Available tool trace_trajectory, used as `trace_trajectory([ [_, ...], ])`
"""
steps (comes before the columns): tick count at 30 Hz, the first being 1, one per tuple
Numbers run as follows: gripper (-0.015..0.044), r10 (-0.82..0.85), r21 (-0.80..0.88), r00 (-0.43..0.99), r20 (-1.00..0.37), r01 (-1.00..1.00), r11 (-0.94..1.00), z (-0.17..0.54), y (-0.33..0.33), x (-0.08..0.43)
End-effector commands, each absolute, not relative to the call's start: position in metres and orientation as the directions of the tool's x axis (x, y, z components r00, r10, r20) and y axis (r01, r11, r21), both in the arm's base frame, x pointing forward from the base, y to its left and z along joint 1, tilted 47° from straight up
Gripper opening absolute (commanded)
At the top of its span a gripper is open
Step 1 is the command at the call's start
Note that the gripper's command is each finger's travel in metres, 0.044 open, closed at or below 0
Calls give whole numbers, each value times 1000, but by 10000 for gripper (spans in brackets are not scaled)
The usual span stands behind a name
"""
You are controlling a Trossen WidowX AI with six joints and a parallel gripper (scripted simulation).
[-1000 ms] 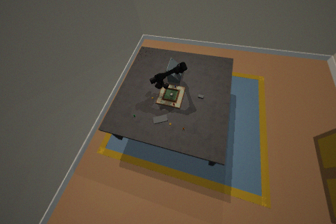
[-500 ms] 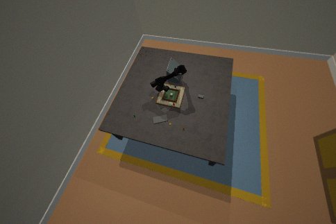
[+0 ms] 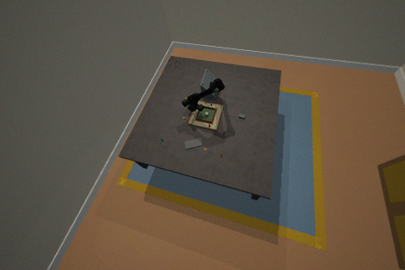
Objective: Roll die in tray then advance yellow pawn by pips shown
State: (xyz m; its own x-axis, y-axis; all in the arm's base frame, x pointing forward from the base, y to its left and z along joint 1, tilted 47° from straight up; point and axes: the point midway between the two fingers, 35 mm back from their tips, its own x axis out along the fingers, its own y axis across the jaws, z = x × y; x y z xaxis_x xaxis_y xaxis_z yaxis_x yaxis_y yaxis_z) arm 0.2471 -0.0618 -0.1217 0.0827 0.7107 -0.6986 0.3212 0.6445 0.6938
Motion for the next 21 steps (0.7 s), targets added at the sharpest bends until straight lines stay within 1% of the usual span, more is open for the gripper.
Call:
trace_trajectory([
  [1, 26, 711, 694, 83, -699, 321, 645, -122, -62, 247],
  [10, 263, 711, 694, 83, -699, 322, 645, -120, -64, 247],
  [14, 368, 712, 694, 82, -697, 326, 642, -89, -96, 243],
  [16, 420, 712, 694, 82, -697, 327, 642, -87, -98, 243],
  [17, 440, 712, 694, 82, -697, 327, 642, -87, -98, 243],
  [21, 440, 712, 696, 82, -697, 313, 646, -79, -98, 239],
])
